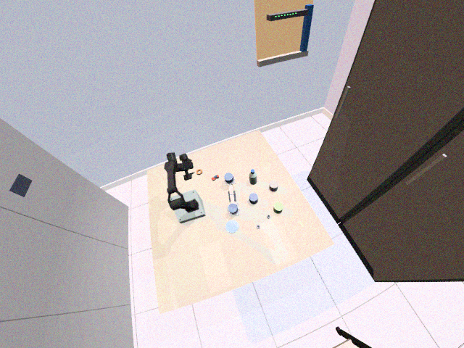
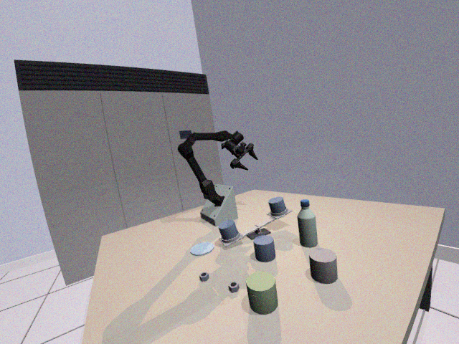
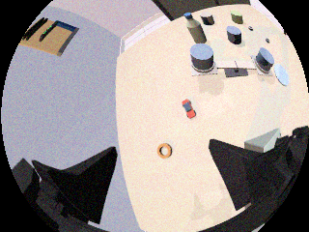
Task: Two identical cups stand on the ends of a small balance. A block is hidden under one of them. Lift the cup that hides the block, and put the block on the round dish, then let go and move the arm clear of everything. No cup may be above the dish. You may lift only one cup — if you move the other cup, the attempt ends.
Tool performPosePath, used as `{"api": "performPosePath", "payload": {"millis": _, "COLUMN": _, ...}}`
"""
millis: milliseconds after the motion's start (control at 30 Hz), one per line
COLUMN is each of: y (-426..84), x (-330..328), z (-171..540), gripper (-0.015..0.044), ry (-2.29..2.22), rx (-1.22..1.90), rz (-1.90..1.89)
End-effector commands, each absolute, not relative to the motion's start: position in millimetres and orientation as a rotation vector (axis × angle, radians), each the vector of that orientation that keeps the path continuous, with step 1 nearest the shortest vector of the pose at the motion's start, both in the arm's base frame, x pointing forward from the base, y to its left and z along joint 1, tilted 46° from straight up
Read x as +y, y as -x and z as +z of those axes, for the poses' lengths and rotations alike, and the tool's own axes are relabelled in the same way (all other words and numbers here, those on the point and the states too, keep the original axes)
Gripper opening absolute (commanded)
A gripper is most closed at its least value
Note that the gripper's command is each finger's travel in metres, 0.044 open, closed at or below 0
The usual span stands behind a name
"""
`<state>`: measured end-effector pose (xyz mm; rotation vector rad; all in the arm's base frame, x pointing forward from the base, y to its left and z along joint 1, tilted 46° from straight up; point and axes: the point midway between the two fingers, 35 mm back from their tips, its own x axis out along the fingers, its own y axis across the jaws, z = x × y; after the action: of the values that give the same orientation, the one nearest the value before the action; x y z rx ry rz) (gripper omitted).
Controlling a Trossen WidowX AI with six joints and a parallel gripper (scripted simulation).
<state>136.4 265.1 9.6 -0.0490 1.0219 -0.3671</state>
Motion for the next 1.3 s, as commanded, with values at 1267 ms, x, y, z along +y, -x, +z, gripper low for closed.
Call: {"api": "performPosePath", "payload": {"millis": 1267, "y": -238, "x": 44, "z": 78, "gripper": 0.0440, "ry": 0.916, "rx": 1.162, "rz": -0.600}}
